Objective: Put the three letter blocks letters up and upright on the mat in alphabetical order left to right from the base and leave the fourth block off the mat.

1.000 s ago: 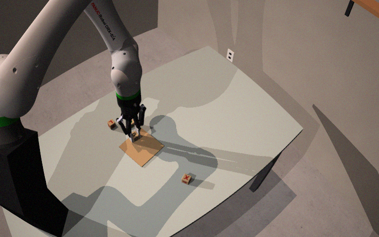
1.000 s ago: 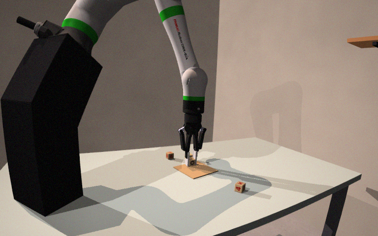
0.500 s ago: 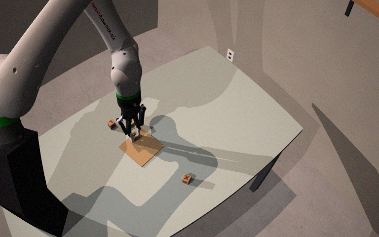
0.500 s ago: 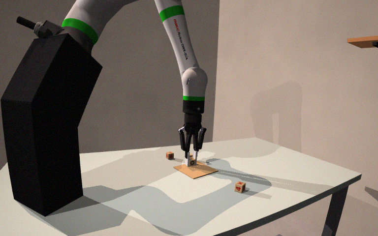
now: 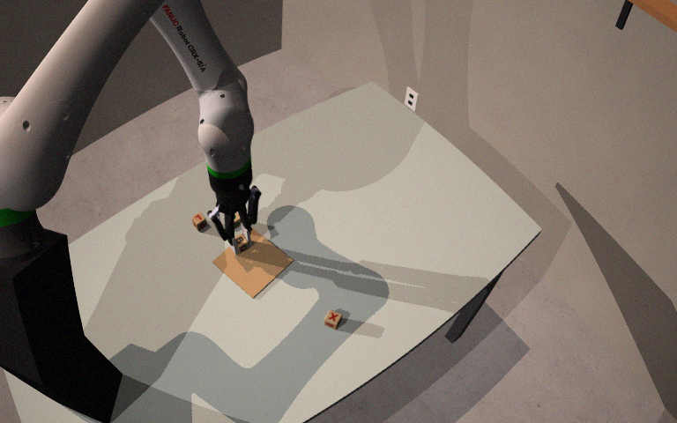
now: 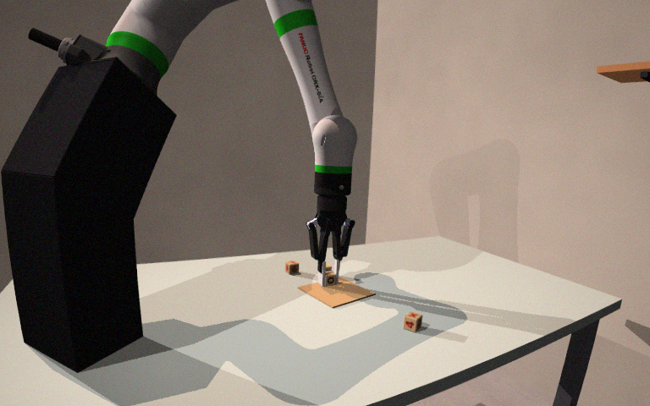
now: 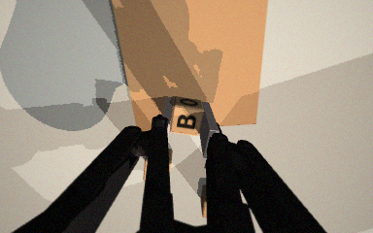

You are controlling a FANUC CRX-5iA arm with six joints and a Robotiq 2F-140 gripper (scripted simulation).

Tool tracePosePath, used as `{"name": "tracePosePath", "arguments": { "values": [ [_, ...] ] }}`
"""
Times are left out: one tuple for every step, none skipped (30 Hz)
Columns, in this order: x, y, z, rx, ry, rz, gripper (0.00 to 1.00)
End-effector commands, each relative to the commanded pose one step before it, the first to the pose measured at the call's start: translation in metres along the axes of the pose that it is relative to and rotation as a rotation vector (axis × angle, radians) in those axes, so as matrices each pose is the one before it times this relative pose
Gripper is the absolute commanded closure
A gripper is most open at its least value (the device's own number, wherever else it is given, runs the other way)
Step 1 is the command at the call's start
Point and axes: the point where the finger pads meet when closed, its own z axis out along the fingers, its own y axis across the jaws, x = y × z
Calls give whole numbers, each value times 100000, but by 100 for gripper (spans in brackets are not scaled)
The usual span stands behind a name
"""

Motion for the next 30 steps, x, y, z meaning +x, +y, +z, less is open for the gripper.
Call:
{"name": "tracePosePath", "arguments": {
  "values": [
    [11,-14,-10,21,18,2,77],
    [0,0,0,0,0,0,77],
    [0,0,0,0,0,0,77],
    [0,0,0,0,0,0,74],
    [0,0,0,0,0,0,74],
    [0,0,0,0,0,0,74],
    [0,0,0,0,0,0,72],
    [0,0,0,0,0,0,72],
    [0,0,0,0,0,0,72],
    [0,0,0,0,0,0,72],
    [0,0,0,0,0,0,72],
    [0,0,0,0,0,0,72],
    [0,0,0,0,0,0,72],
    [0,0,0,0,0,0,72],
    [0,0,0,0,0,0,72],
    [0,0,0,0,0,0,72],
    [0,0,0,0,0,0,72],
    [0,0,-3,0,0,0,72],
    [0,0,-21,0,0,0,72],
    [0,0,-54,0,0,0,72],
    [0,0,-97,0,-1,0,72],
    [0,0,-149,0,-1,0,72],
    [0,0,-205,0,0,0,72],
    [0,-1,-263,0,0,0,72],
    [0,0,-320,0,0,0,72],
    [0,0,-375,0,0,0,72],
    [0,0,0,0,0,0,72],
    [0,0,0,0,0,0,72],
    [0,0,-425,0,0,0,72],
    [0,0,-469,0,0,0,72]
  ]
}}
